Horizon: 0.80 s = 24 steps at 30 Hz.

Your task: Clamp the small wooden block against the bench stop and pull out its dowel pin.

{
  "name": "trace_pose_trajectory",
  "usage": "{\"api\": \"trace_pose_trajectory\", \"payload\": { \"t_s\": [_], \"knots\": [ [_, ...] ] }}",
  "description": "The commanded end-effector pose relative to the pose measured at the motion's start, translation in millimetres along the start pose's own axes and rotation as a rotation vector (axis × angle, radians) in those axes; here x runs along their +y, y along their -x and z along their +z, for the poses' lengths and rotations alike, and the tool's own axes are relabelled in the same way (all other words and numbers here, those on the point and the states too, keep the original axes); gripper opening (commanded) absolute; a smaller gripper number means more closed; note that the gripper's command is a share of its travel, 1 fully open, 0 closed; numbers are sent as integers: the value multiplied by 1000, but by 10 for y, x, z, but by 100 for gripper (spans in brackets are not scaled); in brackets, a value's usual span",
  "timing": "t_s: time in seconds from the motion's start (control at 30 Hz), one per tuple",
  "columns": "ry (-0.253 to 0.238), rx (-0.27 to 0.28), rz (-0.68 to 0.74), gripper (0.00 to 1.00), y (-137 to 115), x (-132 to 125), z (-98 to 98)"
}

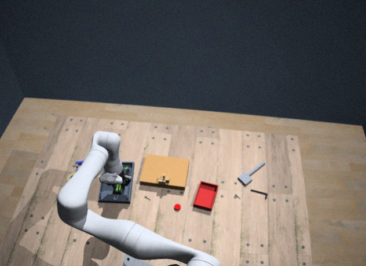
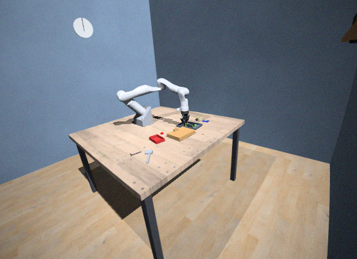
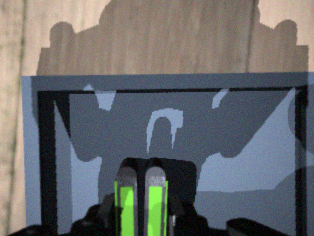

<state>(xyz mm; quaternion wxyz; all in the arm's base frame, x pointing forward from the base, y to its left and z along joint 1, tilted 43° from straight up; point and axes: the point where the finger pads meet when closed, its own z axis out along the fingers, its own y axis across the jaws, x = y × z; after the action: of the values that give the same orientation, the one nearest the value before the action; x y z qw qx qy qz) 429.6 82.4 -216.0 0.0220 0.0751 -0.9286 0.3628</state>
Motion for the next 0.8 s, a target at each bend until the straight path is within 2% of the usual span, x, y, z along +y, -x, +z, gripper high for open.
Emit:
{"api": "trace_pose_trajectory", "payload": {
  "t_s": [0.0,0.37,0.77],
  "knots": [
    [1,-1,0,32,2,2,-12],
    [1,-1,0,32,2,2,-100],
    [1,-1,0,32,1,2,-380]
  ]
}}
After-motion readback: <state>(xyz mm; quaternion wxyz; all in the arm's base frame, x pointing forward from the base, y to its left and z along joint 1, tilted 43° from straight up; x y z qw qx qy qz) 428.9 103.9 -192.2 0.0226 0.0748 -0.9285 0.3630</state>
